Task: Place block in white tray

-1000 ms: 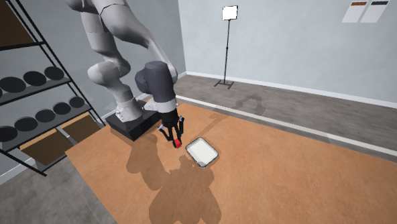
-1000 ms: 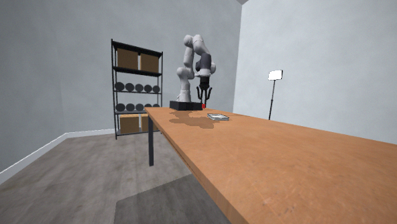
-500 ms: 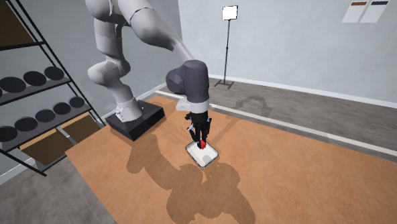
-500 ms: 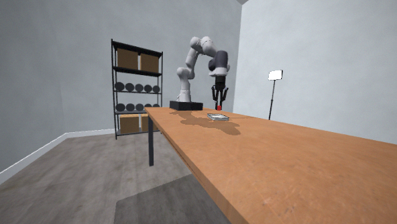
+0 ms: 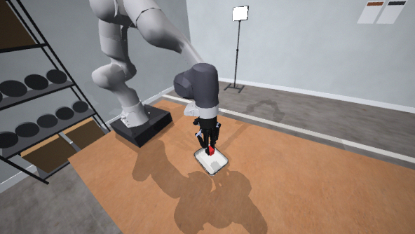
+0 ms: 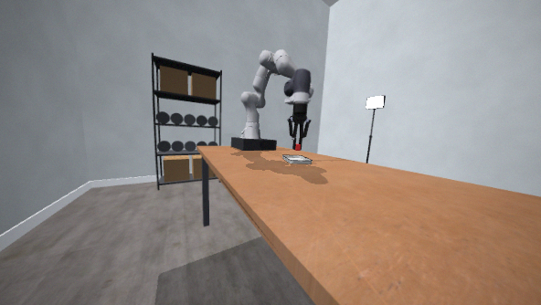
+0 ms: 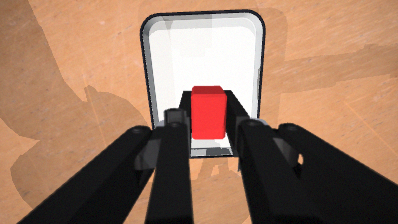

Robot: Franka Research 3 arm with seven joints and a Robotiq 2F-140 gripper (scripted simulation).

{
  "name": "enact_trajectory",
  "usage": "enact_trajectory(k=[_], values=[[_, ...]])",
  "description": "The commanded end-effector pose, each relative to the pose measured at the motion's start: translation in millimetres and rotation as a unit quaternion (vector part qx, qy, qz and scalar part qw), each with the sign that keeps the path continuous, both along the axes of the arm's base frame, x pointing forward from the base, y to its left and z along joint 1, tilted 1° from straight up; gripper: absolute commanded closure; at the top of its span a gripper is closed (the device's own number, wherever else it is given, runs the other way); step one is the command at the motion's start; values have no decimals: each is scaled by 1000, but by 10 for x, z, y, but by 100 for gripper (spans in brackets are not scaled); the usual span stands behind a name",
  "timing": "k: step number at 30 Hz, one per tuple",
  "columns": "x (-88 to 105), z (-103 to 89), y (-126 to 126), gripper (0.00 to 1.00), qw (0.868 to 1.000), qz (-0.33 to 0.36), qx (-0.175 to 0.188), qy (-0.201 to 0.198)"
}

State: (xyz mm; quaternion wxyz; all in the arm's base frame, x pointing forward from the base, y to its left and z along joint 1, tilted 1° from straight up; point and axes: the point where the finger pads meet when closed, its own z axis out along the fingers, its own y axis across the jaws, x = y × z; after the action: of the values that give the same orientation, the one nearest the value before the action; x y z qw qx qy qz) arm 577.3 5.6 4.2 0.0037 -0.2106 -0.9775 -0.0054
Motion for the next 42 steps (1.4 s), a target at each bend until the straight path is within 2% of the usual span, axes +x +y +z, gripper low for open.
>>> enact_trajectory(k=[1,17,32,42], values=[[-5,-6,-3,90,1000,-7,1,2],[-5,-48,-3,90,1000,-7,1,2],[-5,-408,-4,90,1000,-7,1,2],[-5,-529,-4,90,1000,-7,1,2]])
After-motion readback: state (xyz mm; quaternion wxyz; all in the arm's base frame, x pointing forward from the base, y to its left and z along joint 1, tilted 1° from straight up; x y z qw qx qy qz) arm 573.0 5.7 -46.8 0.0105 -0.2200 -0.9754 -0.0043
